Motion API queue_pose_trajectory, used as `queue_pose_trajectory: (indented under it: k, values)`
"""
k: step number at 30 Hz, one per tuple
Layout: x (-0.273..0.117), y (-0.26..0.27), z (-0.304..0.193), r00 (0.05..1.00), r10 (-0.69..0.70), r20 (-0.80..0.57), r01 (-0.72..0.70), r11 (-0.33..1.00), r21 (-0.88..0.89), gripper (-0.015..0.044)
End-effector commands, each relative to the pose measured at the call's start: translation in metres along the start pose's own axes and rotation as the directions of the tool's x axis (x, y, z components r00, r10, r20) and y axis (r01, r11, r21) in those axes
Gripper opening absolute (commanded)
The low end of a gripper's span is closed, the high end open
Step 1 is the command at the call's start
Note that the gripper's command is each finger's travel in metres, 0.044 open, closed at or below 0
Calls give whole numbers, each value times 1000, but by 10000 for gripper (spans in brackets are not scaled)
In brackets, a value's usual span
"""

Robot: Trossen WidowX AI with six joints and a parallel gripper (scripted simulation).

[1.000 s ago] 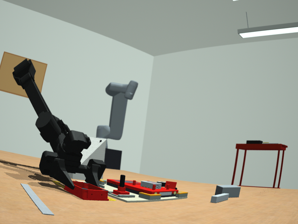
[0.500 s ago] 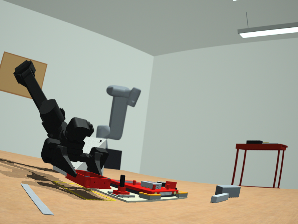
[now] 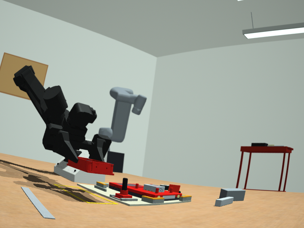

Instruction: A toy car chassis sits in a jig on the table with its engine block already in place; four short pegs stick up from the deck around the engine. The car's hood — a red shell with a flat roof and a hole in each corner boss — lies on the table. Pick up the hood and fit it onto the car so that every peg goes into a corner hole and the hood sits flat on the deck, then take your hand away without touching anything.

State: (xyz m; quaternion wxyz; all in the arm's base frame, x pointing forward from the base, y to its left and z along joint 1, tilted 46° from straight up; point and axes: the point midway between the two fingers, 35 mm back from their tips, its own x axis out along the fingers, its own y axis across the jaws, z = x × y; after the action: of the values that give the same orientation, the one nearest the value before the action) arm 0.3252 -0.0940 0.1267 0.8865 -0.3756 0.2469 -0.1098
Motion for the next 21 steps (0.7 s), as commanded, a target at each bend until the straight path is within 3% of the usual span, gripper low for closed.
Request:
queue_pose_trajectory:
  k: [1, 11, 21]
  values:
    - [0, -1, 1, 1000, -5, 4, 5, 1000, 24, 0]
    - [0, 0, 0, 1000, -5, 4, 4, 959, 285, 0]
    - [0, 0, 0, 1000, -5, 4, 2, 824, 567, 0]
